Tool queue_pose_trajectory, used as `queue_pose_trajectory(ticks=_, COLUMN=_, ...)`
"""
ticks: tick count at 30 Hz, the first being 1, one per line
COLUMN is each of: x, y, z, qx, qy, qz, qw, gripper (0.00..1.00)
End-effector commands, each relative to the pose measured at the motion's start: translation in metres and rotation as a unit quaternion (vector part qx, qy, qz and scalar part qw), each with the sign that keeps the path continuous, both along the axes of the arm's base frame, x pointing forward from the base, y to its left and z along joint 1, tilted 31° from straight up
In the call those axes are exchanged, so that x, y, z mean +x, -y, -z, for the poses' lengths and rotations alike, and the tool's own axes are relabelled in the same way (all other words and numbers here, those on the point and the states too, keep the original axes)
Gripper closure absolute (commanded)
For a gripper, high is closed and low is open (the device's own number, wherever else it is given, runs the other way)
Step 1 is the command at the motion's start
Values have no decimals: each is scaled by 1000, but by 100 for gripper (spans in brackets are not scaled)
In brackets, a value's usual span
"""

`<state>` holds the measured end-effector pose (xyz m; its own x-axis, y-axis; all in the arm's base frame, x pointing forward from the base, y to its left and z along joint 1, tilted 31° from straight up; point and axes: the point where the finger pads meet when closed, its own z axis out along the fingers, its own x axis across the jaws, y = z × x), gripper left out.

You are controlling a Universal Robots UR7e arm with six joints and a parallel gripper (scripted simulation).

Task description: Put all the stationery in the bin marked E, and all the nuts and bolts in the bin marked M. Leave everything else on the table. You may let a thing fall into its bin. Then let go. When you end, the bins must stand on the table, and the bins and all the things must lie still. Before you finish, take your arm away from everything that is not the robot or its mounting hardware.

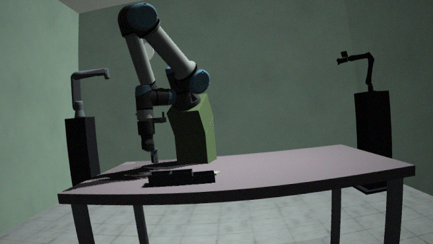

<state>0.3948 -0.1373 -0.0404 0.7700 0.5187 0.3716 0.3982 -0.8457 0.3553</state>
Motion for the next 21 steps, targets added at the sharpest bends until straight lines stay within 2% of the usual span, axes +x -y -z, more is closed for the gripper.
queue_pose_trajectory(ticks=1, x=0, y=0, z=0, qx=0, qy=0, qz=0, qw=1000, gripper=38)
queue_pose_trajectory(ticks=4, x=-6, y=-2, z=-11, qx=0, qy=0, qz=0, qw=1000, gripper=38)
queue_pose_trajectory(ticks=21, x=-7, y=-2, z=-11, qx=0, qy=0, qz=0, qw=1000, gripper=38)
